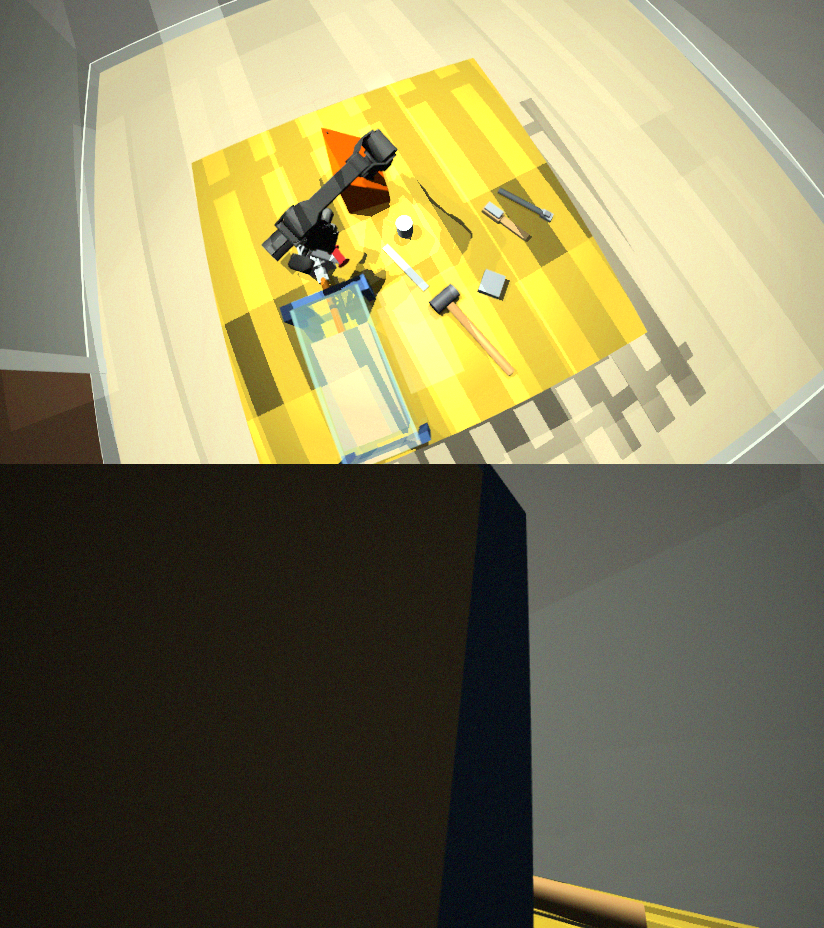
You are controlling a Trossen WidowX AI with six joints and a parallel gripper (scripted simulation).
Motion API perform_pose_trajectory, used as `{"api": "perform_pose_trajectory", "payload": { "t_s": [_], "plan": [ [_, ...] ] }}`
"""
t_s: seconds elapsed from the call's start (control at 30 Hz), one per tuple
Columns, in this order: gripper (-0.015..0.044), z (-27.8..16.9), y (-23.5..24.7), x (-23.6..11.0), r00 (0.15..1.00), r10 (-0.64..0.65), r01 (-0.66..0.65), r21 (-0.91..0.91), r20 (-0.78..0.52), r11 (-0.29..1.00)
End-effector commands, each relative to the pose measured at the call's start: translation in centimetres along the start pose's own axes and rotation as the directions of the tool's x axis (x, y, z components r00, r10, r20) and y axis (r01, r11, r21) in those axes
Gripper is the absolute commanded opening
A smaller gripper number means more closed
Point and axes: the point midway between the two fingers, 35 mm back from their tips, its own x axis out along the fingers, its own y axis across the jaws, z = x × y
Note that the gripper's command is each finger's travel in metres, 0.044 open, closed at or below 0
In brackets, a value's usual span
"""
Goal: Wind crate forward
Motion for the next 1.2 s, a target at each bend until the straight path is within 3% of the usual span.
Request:
{"api": "perform_pose_trajectory", "payload": {
  "t_s": [0.0, 0.2, 1.17],
  "plan": [
    [0.0440, -0.1, 0.2, 1.7, 1.000, 0.006, -0.006, 0.008, 0.009, 1.000],
    [0.0440, 0.0, 0.3, 5.2, 1.000, 0.006, -0.006, 0.008, 0.010, 1.000],
    [0.0440, 0.0, 0.3, 8.8, 1.000, 0.007, -0.007, 0.011, 0.012, 1.000]
  ]
}}
